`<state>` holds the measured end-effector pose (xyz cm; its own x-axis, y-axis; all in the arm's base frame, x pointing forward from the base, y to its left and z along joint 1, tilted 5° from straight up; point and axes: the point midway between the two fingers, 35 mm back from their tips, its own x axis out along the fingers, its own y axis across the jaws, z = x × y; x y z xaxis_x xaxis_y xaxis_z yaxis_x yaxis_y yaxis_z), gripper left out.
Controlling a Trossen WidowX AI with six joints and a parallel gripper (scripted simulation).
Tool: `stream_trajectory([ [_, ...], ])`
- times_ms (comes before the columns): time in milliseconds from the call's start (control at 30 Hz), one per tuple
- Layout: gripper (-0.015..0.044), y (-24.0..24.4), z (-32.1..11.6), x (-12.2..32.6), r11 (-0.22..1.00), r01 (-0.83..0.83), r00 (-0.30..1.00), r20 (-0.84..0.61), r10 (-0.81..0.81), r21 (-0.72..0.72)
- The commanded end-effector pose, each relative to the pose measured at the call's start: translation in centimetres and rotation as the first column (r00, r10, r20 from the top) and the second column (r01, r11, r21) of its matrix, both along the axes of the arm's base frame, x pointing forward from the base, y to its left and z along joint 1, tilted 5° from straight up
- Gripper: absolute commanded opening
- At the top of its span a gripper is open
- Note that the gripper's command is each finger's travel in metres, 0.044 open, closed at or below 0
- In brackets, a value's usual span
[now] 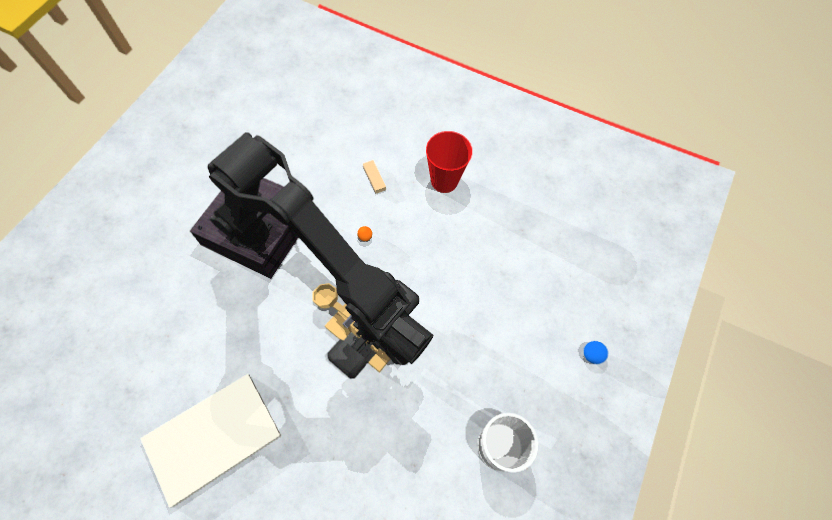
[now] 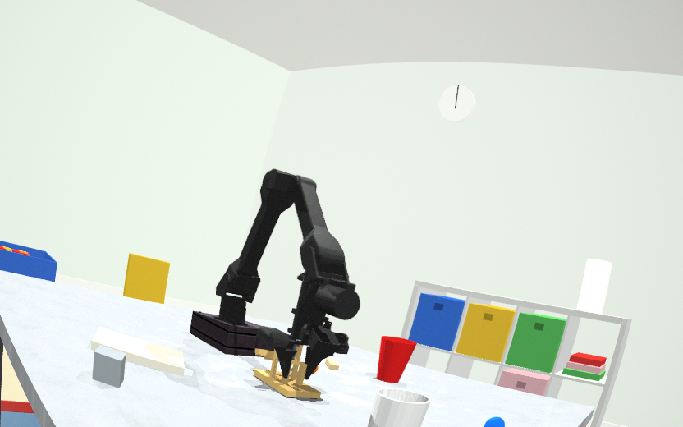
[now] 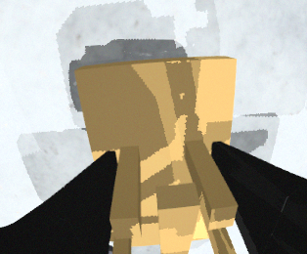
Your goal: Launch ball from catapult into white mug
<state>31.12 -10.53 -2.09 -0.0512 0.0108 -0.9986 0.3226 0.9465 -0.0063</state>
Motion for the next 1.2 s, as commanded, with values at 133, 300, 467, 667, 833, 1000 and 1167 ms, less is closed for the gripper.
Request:
stream_trajectory([
  [133, 0.0157, 0.0, 0.1, 0.1, 1.0, 0.0, 1.0, 0.002, 0.0, -0.001],
  [300, 0.0289, 0.0, 0.1, 0.1, 1.0, 0.0, 1.0, 0.002, 0.0, -0.001],
  [467, 0.042, -0.1, 2.4, 0.5, 1.0, 0.0, 1.0, 0.002, 0.0, -0.001],
  [667, 0.044, -0.1, 10.0, 0.5, 1.0, 0.0, 1.0, 0.001, 0.0, 0.0],
  [833, 0.044, -0.2, 8.4, 0.7, 1.0, -0.001, 1.0, 0.001, 0.001, 0.0],
  [1000, 0.044, -0.2, 13.6, 0.8, 1.0, -0.001, 1.0, 0.024, 0.001, -0.008],
  [1167, 0.0387, 0.9, 12.4, 0.6, 1.0, -0.011, 1.0, 0.004, 0.011, 0.0],
])
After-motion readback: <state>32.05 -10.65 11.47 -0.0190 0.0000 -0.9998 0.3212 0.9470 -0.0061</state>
